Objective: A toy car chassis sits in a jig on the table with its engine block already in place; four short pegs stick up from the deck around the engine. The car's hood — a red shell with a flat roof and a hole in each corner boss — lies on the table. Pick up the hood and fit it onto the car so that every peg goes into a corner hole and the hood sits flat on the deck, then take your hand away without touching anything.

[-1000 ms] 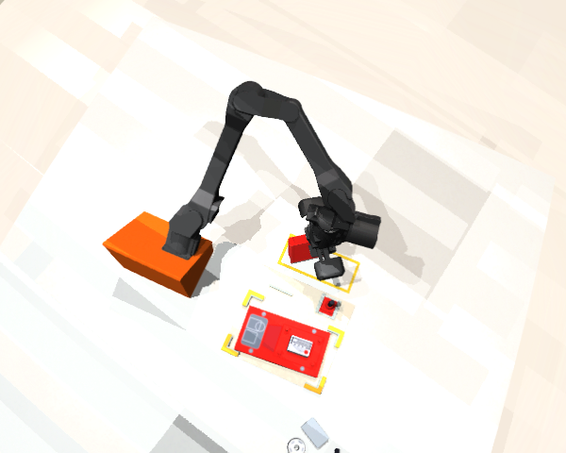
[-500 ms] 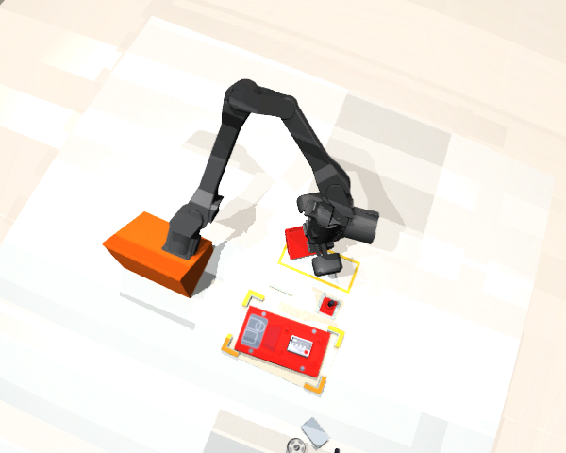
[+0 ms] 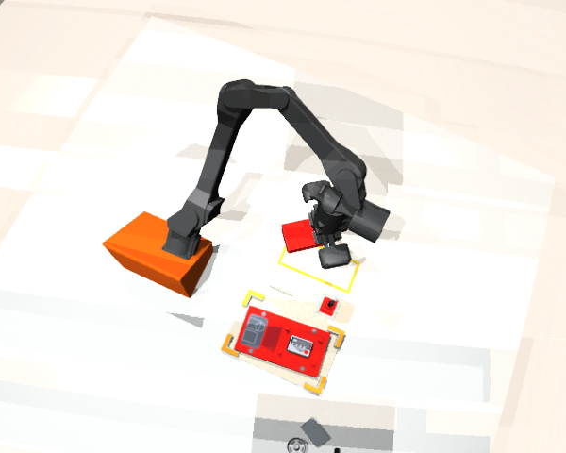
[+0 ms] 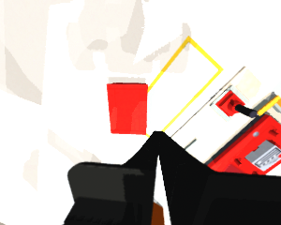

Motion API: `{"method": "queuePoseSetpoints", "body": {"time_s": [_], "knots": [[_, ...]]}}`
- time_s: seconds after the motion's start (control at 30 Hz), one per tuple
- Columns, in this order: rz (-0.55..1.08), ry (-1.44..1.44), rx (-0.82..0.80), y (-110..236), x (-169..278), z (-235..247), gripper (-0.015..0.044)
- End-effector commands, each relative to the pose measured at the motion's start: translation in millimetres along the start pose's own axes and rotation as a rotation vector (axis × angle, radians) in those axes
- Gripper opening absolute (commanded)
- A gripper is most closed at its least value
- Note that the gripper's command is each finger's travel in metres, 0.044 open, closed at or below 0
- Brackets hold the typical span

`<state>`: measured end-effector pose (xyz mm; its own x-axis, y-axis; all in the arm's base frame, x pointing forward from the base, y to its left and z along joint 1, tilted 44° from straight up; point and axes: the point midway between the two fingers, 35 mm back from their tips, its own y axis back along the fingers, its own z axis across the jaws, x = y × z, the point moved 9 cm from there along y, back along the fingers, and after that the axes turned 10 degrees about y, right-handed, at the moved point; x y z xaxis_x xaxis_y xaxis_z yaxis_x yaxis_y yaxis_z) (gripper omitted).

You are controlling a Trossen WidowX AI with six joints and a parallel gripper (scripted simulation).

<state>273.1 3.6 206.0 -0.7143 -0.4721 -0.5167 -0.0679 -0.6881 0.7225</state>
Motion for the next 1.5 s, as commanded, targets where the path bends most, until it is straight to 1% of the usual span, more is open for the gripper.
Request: {"method": "queuePoseSetpoints", "body": {"time_s": [0.0,0.43,0.5,0.6,0.67,1.0,1.47], "knots": [[0.000,-0.007,0.000,-1,1,0,0.0000],[0.000,-0.007,0.000,-1,1,0,0.0000],[0.002,-0.003,0.000,-7,1,6,0.0053],[0.005,0.013,-0.008,-34,5,31,0.0131],[0.004,0.020,-0.014,-46,9,43,0.0184],[0.004,0.021,-0.014,-51,9,44,0.0440],[0.005,0.021,-0.014,-64,9,44,0.0440]]}}
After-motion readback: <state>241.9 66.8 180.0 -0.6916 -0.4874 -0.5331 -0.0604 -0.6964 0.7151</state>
